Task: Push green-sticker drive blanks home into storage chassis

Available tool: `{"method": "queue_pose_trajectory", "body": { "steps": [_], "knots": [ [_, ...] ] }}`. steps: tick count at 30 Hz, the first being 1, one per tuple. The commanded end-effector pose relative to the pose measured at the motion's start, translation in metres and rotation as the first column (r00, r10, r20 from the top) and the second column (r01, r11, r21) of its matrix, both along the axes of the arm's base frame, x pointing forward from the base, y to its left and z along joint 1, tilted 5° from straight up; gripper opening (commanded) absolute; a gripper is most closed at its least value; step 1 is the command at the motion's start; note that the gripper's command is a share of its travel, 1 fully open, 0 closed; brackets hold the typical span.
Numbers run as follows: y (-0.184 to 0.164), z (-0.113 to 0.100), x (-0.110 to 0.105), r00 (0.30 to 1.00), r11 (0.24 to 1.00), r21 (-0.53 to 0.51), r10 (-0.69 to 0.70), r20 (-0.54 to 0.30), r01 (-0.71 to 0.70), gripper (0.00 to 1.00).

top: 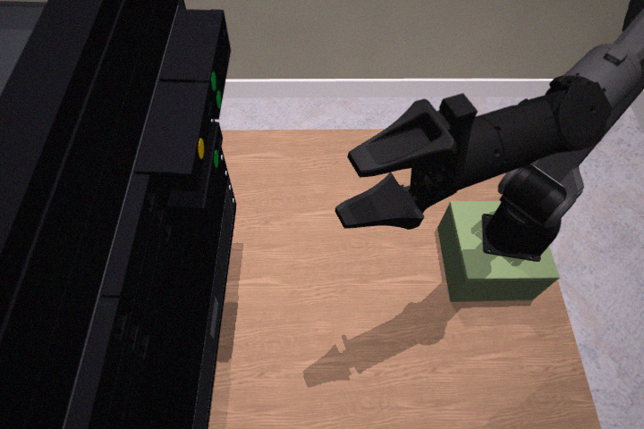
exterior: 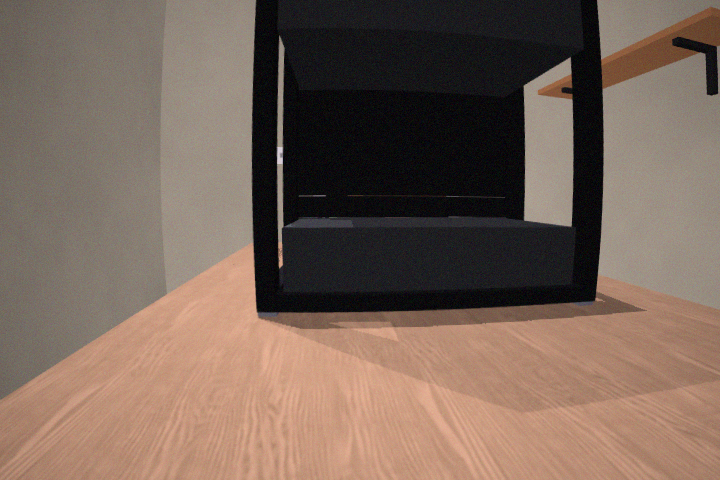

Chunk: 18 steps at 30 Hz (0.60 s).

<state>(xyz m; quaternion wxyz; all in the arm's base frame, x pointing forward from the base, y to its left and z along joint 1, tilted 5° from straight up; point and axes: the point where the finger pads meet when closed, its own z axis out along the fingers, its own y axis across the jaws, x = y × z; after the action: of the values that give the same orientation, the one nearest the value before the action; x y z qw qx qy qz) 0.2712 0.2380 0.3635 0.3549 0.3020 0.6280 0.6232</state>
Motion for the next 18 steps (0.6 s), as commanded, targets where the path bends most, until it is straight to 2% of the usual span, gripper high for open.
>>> {"method": "queue_pose_trajectory", "body": {
  "steps": [1, 12, 18],
  "knots": [
    [-0.010, 0.001, 0.000, 0.998, 0.998, -0.004, -0.059, -0.007, 0.059, 1.00],
    [-0.080, -0.012, 0.001, 0.960, 0.960, 0.001, -0.280, -0.009, 0.280, 1.00],
    [-0.105, -0.021, 0.000, 0.935, 0.936, -0.010, -0.353, -0.019, 0.353, 1.00]
  ]
}}
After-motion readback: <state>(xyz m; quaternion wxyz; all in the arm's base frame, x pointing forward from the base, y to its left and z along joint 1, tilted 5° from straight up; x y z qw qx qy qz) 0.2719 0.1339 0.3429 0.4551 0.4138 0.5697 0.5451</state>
